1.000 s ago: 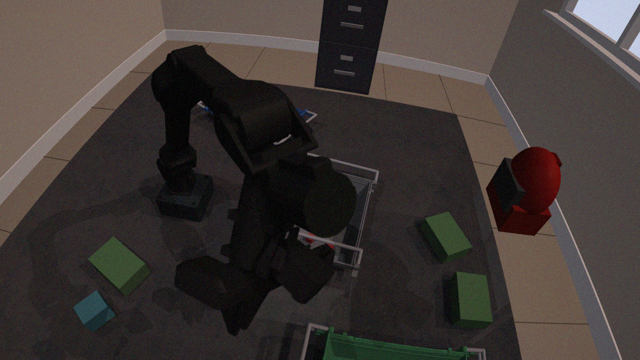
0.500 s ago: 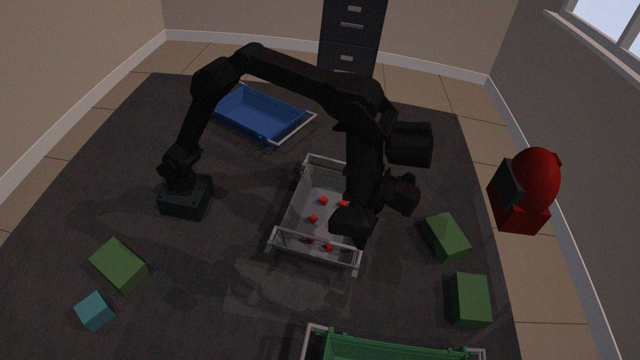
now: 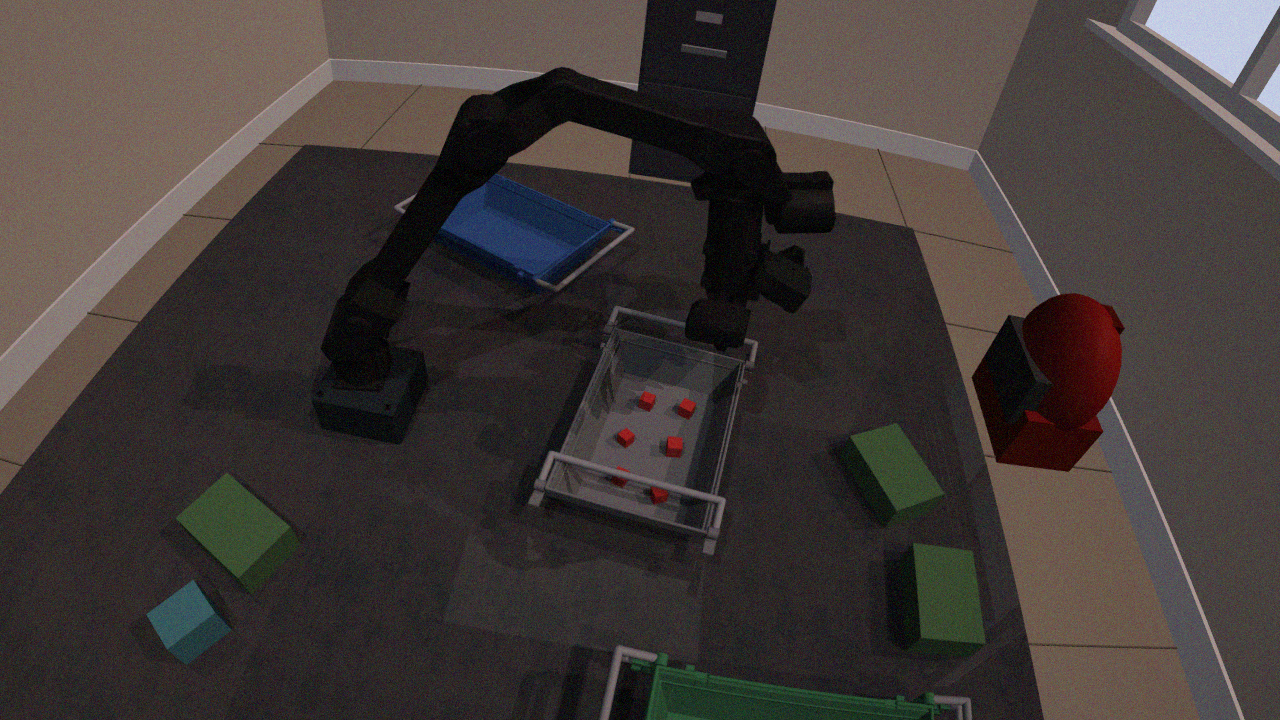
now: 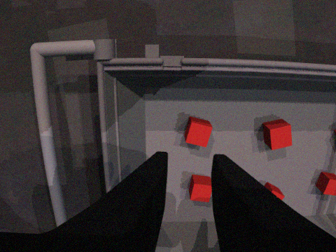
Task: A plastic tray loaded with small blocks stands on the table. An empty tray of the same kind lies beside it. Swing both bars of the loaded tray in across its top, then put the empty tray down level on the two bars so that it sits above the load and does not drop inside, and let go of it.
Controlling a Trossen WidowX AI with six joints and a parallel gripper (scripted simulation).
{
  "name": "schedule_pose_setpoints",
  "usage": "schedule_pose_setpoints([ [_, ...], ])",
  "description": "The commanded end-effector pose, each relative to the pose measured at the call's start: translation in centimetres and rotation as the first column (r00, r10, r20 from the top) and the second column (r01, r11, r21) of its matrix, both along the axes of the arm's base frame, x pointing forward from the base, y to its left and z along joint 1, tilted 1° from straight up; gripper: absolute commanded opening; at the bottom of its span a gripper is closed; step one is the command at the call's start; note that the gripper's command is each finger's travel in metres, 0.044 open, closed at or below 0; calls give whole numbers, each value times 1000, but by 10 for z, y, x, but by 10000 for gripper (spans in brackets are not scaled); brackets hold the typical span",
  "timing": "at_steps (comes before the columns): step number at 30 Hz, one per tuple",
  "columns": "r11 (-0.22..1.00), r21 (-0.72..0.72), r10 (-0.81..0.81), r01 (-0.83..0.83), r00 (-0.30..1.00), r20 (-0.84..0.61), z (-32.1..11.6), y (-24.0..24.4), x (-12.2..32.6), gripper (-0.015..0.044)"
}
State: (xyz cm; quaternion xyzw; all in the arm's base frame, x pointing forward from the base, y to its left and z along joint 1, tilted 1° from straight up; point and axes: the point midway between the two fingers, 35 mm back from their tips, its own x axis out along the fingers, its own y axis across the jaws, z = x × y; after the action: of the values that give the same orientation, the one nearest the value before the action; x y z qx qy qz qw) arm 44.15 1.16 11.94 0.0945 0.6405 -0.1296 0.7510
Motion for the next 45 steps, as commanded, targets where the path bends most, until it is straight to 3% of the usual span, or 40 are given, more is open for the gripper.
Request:
schedule_pose_setpoints([
  [1,997,75,24,-19,997,-68,-18,69,-15,84],
  [4,995,100,33,-23,995,-93,-24,95,-24,84],
  [13,995,100,33,-23,995,-94,-31,95,-23,84],
  [26,995,100,33,-23,995,-94,-83,97,-21,84],
  [45,995,97,32,-23,995,-95,-52,66,-31,84],
])
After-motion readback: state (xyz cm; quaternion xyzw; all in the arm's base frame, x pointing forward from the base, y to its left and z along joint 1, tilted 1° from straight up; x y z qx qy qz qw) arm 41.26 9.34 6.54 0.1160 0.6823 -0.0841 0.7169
